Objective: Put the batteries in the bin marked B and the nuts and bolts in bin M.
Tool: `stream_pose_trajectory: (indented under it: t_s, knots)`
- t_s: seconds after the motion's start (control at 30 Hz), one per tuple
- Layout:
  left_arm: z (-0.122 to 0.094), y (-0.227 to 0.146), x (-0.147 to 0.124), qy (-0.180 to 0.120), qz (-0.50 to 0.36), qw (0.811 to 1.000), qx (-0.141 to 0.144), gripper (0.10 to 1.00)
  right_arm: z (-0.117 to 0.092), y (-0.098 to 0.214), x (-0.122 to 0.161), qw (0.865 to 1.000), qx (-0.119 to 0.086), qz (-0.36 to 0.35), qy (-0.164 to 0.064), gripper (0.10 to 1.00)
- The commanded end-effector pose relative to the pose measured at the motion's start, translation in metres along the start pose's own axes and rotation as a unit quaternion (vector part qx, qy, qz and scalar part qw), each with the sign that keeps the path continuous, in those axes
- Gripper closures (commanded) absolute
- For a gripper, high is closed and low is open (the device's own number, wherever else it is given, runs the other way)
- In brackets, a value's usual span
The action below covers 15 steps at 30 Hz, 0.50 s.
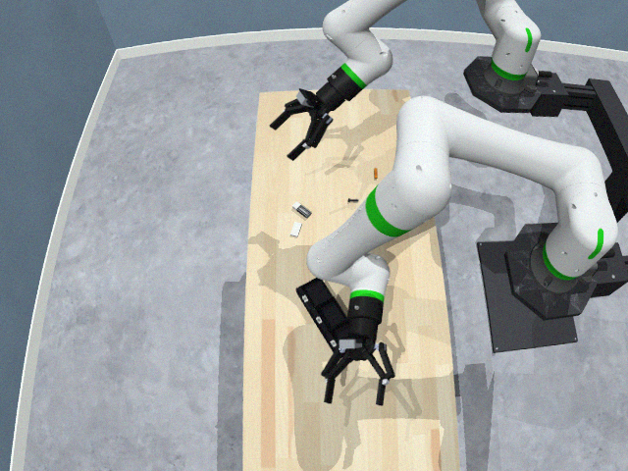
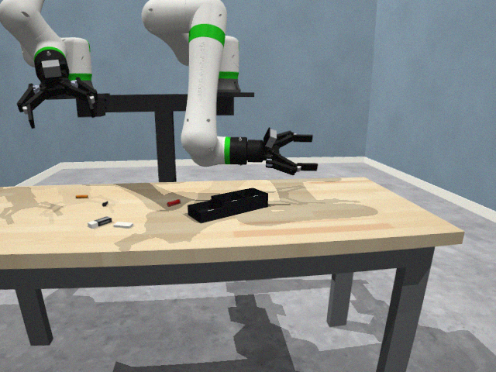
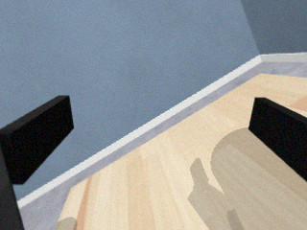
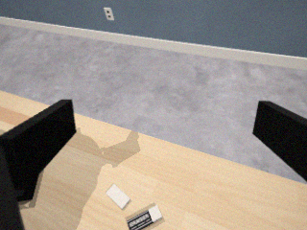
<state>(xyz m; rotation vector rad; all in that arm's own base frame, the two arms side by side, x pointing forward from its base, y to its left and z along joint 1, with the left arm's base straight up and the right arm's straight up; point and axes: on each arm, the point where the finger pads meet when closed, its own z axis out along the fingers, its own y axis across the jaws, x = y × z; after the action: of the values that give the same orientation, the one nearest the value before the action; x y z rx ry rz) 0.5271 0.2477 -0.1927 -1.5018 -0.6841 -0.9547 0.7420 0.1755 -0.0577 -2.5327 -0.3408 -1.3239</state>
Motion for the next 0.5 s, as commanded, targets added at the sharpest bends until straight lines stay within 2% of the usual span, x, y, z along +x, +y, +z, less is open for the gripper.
stream_pose_trajectory:
  t_s: [0.0,0.27,0.33,0.47]
  knots:
    - [0.0,0.0,0.001,0.0,-0.001,1.0,0.0,0.098,-0.011,0.022,0.002,0.999,-0.026,0.021,0.0,0.098]
    - [0.0,0.0,0.001,0.0,-0.001,1.0,0.0,0.098,-0.046,0.079,-0.003,0.992,-0.097,0.08,-0.005,0.098]
    - [0.0,0.0,0.001,0.0,-0.001,1.0,0.0,0.098,-0.046,0.079,-0.003,0.992,-0.097,0.08,-0.005,0.098]
    - [0.0,0.0,0.001,0.0,-0.001,1.0,0.0,0.098,-0.069,0.109,-0.01,0.984,-0.136,0.116,-0.01,0.098]
